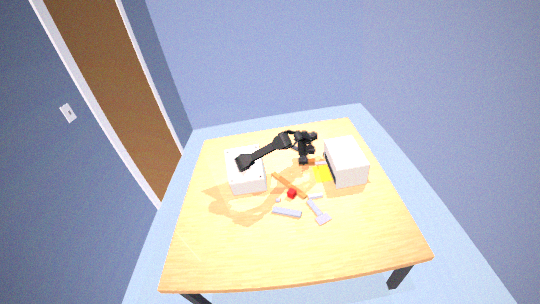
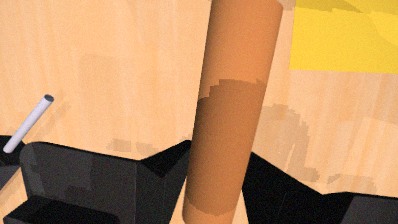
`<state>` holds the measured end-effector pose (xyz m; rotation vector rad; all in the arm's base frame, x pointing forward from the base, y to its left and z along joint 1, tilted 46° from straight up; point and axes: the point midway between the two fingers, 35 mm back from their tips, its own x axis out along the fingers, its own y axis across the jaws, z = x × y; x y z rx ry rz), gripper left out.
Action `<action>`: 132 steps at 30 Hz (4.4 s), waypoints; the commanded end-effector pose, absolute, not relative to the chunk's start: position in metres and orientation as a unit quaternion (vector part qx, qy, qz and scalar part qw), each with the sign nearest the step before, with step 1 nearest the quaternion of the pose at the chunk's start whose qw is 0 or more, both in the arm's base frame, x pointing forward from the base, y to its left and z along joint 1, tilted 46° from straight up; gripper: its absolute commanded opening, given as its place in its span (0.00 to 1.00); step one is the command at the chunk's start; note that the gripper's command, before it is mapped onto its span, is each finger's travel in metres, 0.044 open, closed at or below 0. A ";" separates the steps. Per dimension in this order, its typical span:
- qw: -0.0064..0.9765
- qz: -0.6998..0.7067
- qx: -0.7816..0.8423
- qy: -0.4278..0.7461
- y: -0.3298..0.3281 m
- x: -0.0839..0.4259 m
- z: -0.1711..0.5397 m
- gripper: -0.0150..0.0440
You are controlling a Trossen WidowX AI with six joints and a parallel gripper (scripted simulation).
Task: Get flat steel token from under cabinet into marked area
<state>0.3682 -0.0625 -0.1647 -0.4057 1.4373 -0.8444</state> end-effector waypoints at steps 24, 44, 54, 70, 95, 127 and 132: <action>0.656 -0.372 -0.177 0.632 -0.070 0.397 -0.160 0.25; 0.656 -0.373 -0.177 0.632 -0.077 0.407 -0.155 0.25; 0.656 -0.373 -0.177 0.632 -0.085 0.404 -0.146 0.25; 0.656 -0.373 -0.178 0.632 -0.097 0.399 -0.134 0.25; 0.655 -0.373 -0.178 0.632 -0.106 0.393 -0.125 0.25; 0.655 -0.373 -0.178 0.633 -0.097 0.363 -0.131 0.25; 0.655 -0.373 -0.178 0.633 -0.096 0.359 -0.132 0.25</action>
